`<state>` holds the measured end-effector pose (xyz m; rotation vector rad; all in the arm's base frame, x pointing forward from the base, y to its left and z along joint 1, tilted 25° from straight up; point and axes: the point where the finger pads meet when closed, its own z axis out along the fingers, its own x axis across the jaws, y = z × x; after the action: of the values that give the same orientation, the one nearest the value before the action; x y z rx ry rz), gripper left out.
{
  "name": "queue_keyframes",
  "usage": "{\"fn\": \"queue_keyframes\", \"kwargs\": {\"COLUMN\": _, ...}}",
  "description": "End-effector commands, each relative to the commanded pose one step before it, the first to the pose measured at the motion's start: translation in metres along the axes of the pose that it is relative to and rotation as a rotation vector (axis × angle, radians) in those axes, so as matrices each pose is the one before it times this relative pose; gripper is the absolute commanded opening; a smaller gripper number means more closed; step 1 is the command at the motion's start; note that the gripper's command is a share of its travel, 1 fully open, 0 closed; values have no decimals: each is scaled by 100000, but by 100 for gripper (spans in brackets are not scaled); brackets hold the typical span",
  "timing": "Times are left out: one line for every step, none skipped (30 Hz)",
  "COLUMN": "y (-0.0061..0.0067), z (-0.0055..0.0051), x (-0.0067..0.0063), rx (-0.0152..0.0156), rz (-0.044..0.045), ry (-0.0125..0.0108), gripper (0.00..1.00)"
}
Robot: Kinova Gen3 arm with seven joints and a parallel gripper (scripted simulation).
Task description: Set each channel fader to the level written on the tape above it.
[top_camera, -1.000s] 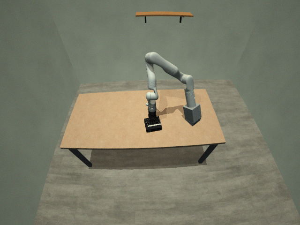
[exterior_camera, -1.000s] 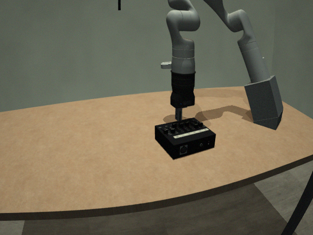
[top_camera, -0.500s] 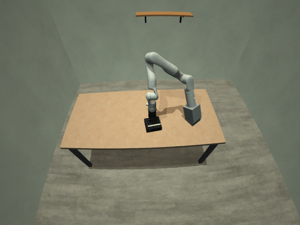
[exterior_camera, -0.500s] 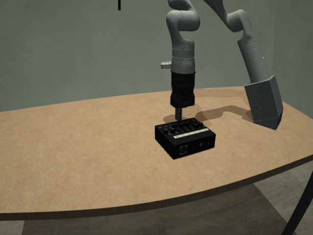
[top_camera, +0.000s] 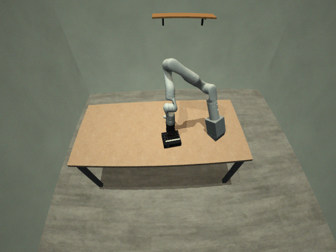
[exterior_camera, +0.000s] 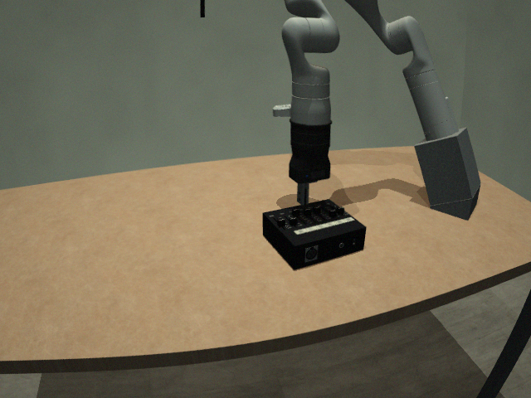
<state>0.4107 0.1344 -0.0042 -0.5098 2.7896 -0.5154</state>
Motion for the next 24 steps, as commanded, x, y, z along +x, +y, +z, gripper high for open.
{"fn": "queue_keyframes", "kwargs": {"y": 33, "z": -60, "x": -55, "rx": -75, "rz": -7, "ry": -154, "gripper": 0}}
{"fn": "queue_keyframes", "kwargs": {"y": 0, "z": 0, "x": 0, "rx": 0, "rz": 0, "ry": 0, "gripper": 0}}
{"fn": "queue_keyframes", "kwargs": {"y": 0, "z": 0, "x": 0, "rx": 0, "rz": 0, "ry": 0, "gripper": 0}}
{"fn": "queue_keyframes", "kwargs": {"y": 0, "z": 0, "x": 0, "rx": 0, "rz": 0, "ry": 0, "gripper": 0}}
{"fn": "queue_keyframes", "kwargs": {"y": 0, "z": 0, "x": 0, "rx": 0, "rz": 0, "ry": 0, "gripper": 0}}
{"fn": "queue_keyframes", "kwargs": {"y": 0, "z": 0, "x": 0, "rx": 0, "rz": 0, "ry": 0, "gripper": 0}}
{"fn": "queue_keyframes", "kwargs": {"y": 0, "z": 0, "x": 0, "rx": 0, "rz": 0, "ry": 0, "gripper": 0}}
{"fn": "queue_keyframes", "kwargs": {"y": 0, "z": 0, "x": 0, "rx": 0, "rz": 0, "ry": 0, "gripper": 0}}
{"fn": "queue_keyframes", "kwargs": {"y": 0, "z": 0, "x": 0, "rx": 0, "rz": 0, "ry": 0, "gripper": 0}}
{"fn": "queue_keyframes", "kwargs": {"y": 0, "z": 0, "x": 0, "rx": 0, "rz": 0, "ry": 0, "gripper": 0}}
{"fn": "queue_keyframes", "kwargs": {"y": 0, "z": 0, "x": 0, "rx": 0, "rz": 0, "ry": 0, "gripper": 0}}
{"fn": "queue_keyframes", "kwargs": {"y": 0, "z": 0, "x": 0, "rx": 0, "rz": 0, "ry": 0, "gripper": 0}}
{"fn": "queue_keyframes", "kwargs": {"y": 0, "z": 3, "x": 0, "rx": 0, "rz": 0, "ry": 0, "gripper": 0}}
{"fn": "queue_keyframes", "kwargs": {"y": 0, "z": 7, "x": 0, "rx": 0, "rz": 0, "ry": 0, "gripper": 0}}
{"fn": "queue_keyframes", "kwargs": {"y": 0, "z": 13, "x": 0, "rx": 0, "rz": 0, "ry": 0, "gripper": 0}}
{"fn": "queue_keyframes", "kwargs": {"y": 0, "z": 20, "x": 0, "rx": 0, "rz": 0, "ry": 0, "gripper": 0}}
{"fn": "queue_keyframes", "kwargs": {"y": 0, "z": 27, "x": 0, "rx": 0, "rz": 0, "ry": 0, "gripper": 0}}
{"fn": "queue_keyframes", "kwargs": {"y": 0, "z": 35, "x": 0, "rx": 0, "rz": 0, "ry": 0, "gripper": 0}}
{"fn": "queue_keyframes", "kwargs": {"y": 0, "z": 42, "x": 0, "rx": 0, "rz": 0, "ry": 0, "gripper": 0}}
{"fn": "queue_keyframes", "kwargs": {"y": 0, "z": 50, "x": 0, "rx": 0, "rz": 0, "ry": 0, "gripper": 0}}
{"fn": "queue_keyframes", "kwargs": {"y": 0, "z": 56, "x": 0, "rx": 0, "rz": 0, "ry": 0, "gripper": 0}}
{"fn": "queue_keyframes", "kwargs": {"y": 0, "z": 62, "x": 0, "rx": 0, "rz": 0, "ry": 0, "gripper": 0}}
{"fn": "queue_keyframes", "kwargs": {"y": 0, "z": 67, "x": 0, "rx": 0, "rz": -1, "ry": 1, "gripper": 0}}
{"fn": "queue_keyframes", "kwargs": {"y": 0, "z": 71, "x": 0, "rx": 0, "rz": 0, "ry": 0, "gripper": 0}}
